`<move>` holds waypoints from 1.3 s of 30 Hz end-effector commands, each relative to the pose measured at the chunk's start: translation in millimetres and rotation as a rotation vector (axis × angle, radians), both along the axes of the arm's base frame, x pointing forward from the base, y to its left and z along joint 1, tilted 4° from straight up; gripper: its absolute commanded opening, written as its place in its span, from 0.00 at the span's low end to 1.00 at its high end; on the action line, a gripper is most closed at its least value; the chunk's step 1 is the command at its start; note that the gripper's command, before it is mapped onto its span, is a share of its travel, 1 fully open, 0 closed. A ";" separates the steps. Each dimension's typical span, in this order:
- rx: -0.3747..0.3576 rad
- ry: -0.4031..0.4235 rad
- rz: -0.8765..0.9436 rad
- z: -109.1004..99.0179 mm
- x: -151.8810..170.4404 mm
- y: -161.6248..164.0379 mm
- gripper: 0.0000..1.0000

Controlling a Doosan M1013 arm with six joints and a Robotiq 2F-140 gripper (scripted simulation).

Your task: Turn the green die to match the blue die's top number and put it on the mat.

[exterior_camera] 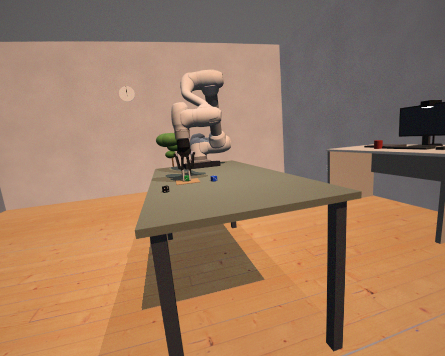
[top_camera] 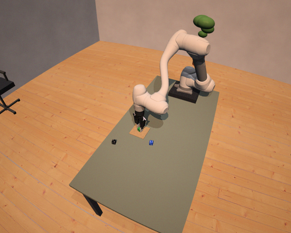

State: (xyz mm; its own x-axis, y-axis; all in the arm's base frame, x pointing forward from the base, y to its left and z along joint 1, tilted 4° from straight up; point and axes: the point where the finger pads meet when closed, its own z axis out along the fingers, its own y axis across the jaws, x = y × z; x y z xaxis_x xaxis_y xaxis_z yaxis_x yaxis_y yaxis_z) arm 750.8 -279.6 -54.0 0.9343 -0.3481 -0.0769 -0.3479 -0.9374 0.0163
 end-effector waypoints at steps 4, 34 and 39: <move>0.000 0.000 0.000 0.2 0.0 0.0 0.24; 0.000 0.000 0.000 -3.5 -0.3 0.1 0.24; 0.000 0.000 0.000 -3.5 -0.3 0.1 0.24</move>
